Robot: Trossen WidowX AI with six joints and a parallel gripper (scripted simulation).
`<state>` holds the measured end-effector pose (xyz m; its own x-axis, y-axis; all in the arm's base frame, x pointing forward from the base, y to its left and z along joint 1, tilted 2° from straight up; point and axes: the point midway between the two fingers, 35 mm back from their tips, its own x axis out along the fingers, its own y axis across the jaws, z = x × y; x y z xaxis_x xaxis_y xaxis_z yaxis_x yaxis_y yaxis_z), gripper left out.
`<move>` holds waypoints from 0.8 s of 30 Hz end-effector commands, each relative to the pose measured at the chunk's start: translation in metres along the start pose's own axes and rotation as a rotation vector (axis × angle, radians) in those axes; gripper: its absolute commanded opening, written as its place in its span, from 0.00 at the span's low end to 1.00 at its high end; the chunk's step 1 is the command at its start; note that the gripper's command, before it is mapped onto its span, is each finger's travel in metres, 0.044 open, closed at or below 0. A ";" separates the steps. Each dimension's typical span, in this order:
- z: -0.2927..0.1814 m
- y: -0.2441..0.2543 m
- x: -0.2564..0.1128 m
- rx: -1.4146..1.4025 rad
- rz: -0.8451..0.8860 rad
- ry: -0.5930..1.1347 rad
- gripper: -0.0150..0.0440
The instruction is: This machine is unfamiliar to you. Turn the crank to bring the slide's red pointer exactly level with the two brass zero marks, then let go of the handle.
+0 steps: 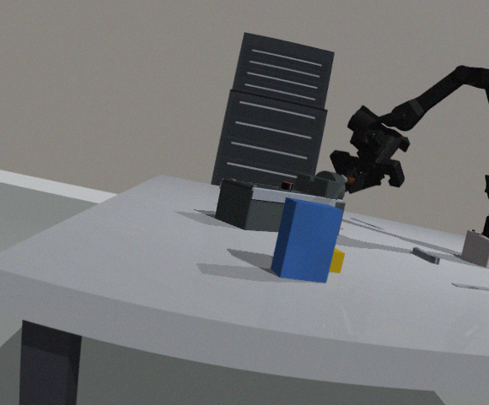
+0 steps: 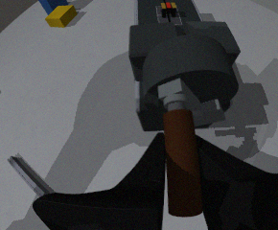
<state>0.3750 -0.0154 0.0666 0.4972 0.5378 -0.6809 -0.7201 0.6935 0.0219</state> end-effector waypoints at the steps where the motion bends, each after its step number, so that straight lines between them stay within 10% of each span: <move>1: 0.003 -0.008 -0.004 -0.010 -0.020 -0.011 0.25; 24: 0.003 -0.010 -0.004 -0.011 -0.020 -0.011 0.25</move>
<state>0.3766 -0.0172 0.0673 0.4975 0.5408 -0.6783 -0.7205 0.6930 0.0240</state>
